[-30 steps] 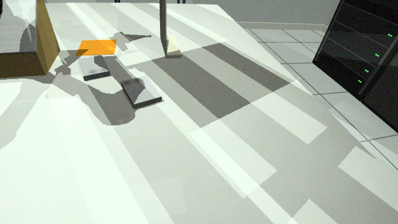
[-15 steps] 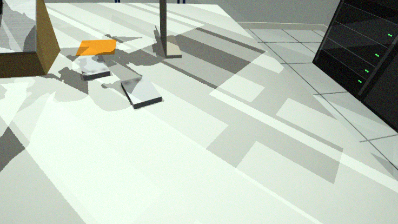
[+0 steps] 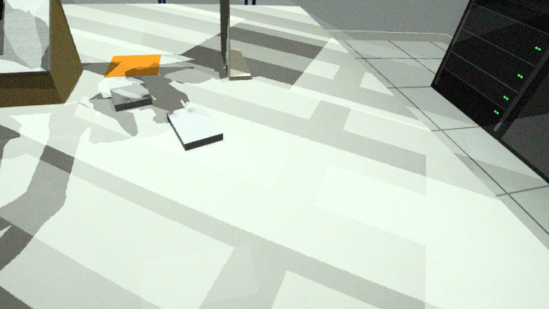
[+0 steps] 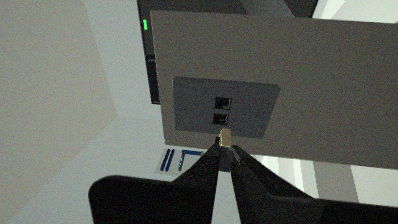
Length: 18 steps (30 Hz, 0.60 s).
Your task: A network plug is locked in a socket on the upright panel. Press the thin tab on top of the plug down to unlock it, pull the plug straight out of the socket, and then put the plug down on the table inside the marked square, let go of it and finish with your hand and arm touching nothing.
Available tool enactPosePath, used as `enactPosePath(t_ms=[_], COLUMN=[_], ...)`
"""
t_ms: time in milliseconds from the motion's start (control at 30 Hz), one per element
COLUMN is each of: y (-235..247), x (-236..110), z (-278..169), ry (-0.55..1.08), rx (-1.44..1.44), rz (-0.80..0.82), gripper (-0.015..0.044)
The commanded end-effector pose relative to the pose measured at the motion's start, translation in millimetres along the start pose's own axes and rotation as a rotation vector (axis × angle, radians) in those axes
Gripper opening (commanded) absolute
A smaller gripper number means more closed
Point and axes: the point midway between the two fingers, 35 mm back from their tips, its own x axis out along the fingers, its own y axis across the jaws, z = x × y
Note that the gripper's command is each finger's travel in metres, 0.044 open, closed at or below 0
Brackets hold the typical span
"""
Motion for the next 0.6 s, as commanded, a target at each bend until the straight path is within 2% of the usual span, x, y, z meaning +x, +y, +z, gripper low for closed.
enactPosePath(t_ms=[0, 567], y=[8, 45], x=[-1, -14], z=[0, -4], ry=[-0.002, -0.002], rx=[0.004, 0.009], rz=[0.000, -0.004], gripper=[0.0000, 0.0000])
